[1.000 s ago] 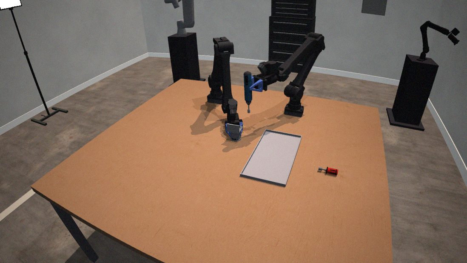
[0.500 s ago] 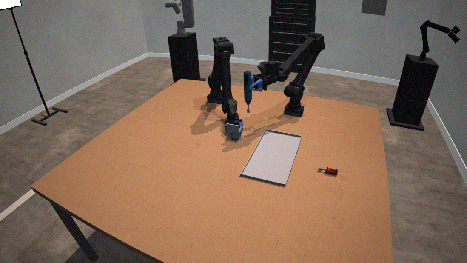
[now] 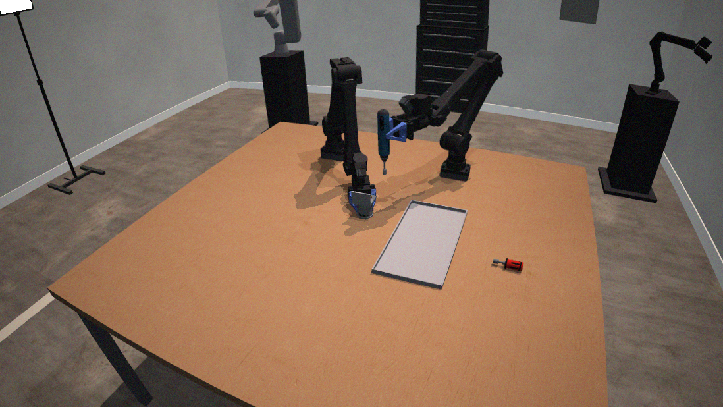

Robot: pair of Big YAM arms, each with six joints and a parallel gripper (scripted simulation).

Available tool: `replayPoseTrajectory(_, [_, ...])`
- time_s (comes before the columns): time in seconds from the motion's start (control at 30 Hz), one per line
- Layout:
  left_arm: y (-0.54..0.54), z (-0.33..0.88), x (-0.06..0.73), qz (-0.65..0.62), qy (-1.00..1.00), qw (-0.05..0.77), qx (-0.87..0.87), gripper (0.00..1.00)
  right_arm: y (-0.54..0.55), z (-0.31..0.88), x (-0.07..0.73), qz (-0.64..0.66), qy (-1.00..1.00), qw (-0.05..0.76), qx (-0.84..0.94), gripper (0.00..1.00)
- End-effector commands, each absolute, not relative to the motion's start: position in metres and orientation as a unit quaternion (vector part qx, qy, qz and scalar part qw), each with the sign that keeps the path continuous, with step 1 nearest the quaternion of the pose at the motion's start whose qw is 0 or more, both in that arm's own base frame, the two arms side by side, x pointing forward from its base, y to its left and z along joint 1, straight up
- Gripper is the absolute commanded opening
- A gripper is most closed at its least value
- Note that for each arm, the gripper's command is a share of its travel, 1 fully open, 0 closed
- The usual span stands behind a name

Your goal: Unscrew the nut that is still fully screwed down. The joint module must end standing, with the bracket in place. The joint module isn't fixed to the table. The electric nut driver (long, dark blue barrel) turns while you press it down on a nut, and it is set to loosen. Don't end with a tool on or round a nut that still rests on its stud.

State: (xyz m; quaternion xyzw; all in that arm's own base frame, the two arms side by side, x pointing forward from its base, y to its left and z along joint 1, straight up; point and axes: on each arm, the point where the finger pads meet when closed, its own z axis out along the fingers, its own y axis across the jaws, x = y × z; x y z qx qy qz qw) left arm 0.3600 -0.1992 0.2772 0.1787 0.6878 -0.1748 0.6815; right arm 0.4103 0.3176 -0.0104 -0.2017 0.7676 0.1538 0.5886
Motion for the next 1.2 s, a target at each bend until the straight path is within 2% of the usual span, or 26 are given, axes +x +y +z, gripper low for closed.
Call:
replayPoseTrajectory(0.0, [-0.199, 0.324, 0.365, -0.182, 0.649, 0.72, 0.167, 0.42, 0.315, -0.027, 0.407, 0.144, 0.778, 0.575, -0.21, 0.59])
replayPoseTrajectory(1.17, [-0.212, 0.325, 0.389, -0.183, 0.65, 0.718, 0.166, 0.42, 0.315, -0.027, 0.407, 0.144, 0.778, 0.575, -0.21, 0.59])
